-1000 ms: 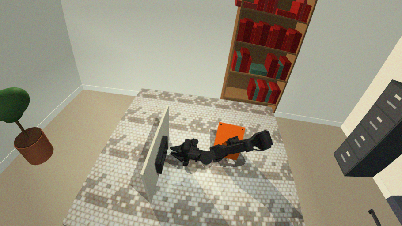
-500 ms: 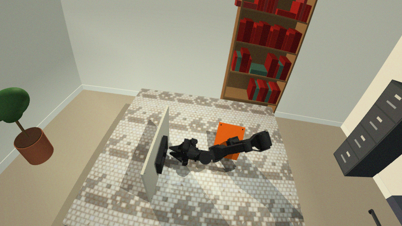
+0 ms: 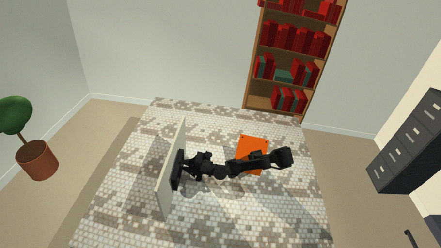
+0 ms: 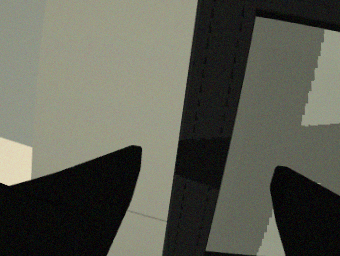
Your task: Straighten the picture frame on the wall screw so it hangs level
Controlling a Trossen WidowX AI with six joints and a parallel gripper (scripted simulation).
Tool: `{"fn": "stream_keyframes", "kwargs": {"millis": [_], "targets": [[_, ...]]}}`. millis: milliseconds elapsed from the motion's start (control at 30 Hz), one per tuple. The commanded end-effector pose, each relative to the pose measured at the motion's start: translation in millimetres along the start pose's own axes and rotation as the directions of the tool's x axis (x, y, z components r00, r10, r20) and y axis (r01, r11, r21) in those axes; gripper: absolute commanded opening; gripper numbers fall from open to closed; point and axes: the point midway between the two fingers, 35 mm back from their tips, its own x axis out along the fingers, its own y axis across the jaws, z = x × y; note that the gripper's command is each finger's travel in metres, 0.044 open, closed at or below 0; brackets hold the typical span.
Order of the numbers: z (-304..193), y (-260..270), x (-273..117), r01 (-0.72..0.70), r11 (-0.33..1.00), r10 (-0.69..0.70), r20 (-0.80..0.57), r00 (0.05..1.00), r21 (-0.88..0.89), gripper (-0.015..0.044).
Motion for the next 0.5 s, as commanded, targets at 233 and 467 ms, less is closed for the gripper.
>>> {"fn": "stream_keyframes", "kwargs": {"millis": [233,467], "targets": [[-0.6,1.8,16.6,-0.005,1.000,0.005,-0.006,1.000,0.006,0.0260],[-0.6,1.8,16.8,-0.005,1.000,0.005,-0.006,1.000,0.006,0.0260]]}}
